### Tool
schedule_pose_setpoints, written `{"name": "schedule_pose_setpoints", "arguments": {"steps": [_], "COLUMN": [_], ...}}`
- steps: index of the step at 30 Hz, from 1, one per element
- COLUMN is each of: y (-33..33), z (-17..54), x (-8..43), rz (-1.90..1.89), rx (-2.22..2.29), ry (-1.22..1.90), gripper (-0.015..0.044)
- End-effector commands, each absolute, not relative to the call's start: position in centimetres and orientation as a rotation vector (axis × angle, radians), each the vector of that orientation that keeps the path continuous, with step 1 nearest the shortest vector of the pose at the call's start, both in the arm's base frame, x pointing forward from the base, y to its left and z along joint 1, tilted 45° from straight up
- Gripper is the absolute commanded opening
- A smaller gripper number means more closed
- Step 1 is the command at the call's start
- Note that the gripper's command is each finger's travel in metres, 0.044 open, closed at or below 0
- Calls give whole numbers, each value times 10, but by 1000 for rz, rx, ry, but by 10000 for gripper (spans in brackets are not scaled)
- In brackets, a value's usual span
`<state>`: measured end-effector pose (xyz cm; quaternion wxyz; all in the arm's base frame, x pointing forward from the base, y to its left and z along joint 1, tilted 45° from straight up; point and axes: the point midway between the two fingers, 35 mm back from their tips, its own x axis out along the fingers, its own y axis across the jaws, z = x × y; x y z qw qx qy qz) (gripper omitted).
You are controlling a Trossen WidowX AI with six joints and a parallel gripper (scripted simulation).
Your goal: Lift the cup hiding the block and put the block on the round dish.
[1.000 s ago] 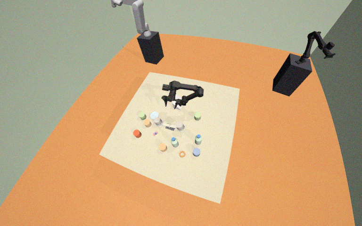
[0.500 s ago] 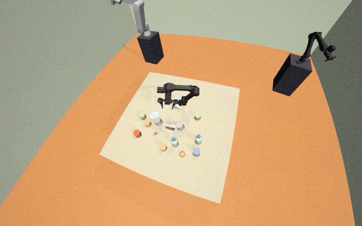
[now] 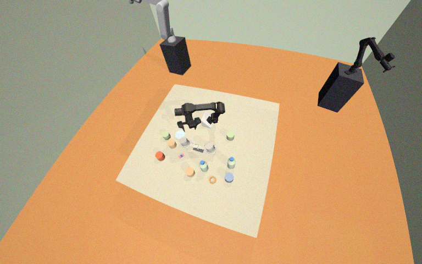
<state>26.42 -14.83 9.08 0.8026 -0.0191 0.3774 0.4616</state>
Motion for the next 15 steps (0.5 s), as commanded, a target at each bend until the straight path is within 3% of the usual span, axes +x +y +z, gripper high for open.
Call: {"name": "schedule_pose_setpoints", "arguments": {"steps": [1,15], "y": [-148,-142], "z": [79,27], "x": [273,309], "rz": [1070,1403], "rx": [-138,-507], "ry": [794,676], "gripper": [440,440]}}
